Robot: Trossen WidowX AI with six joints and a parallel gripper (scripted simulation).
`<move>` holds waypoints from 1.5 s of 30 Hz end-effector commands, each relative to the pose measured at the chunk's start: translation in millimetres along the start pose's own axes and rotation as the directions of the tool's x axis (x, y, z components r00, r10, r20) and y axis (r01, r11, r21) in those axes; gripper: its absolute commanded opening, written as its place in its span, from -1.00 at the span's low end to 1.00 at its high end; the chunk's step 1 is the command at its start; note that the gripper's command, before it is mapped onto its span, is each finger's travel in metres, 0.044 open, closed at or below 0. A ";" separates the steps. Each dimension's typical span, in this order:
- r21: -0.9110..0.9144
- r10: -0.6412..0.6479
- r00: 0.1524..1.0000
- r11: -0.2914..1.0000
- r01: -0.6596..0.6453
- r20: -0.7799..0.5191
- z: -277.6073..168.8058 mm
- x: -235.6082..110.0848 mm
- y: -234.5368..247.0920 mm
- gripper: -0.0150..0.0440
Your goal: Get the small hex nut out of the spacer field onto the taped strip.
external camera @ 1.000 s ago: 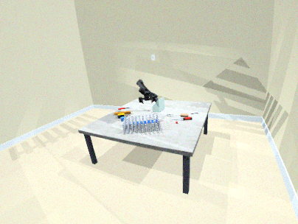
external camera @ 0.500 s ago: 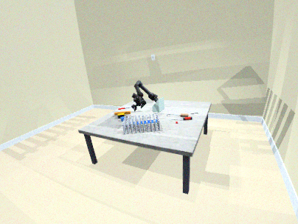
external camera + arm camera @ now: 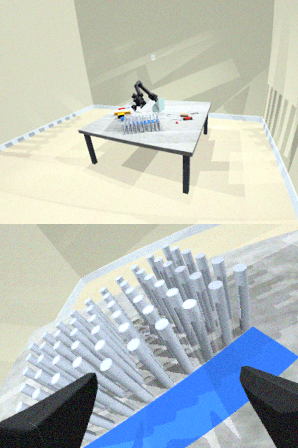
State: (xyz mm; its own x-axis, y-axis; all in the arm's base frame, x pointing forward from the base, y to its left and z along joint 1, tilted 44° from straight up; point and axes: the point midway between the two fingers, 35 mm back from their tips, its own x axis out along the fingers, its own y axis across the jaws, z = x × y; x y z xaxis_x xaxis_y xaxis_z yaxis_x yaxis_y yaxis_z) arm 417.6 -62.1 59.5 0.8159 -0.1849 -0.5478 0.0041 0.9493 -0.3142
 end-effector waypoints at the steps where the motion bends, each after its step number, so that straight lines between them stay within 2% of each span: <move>1: 0.005 0.004 1.000 1.000 -0.004 0.004 0.8 0.2 0.5 1.00; 15: 0.029 0.015 1.000 0.999 -0.015 -0.007 0.9 2.7 5.7 1.00; 20: 0.264 0.114 0.985 0.961 -0.076 -0.131 -1.4 23.4 62.9 1.00; 24: 0.452 0.186 0.947 0.890 -0.051 -0.260 -11.9 32.7 125.2 1.00; 34: 0.620 0.220 0.838 0.767 0.168 -0.500 -63.7 22.0 234.2 1.00; 45: 0.617 0.084 0.714 0.578 0.534 -0.695 -140.7 -6.8 318.7 1.00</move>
State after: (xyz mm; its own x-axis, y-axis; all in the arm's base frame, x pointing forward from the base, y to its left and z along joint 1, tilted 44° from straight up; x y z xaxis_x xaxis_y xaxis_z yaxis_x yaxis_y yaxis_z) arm 371.1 177.1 -110.0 0.2824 -0.1228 -0.9514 0.6575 0.7469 0.0988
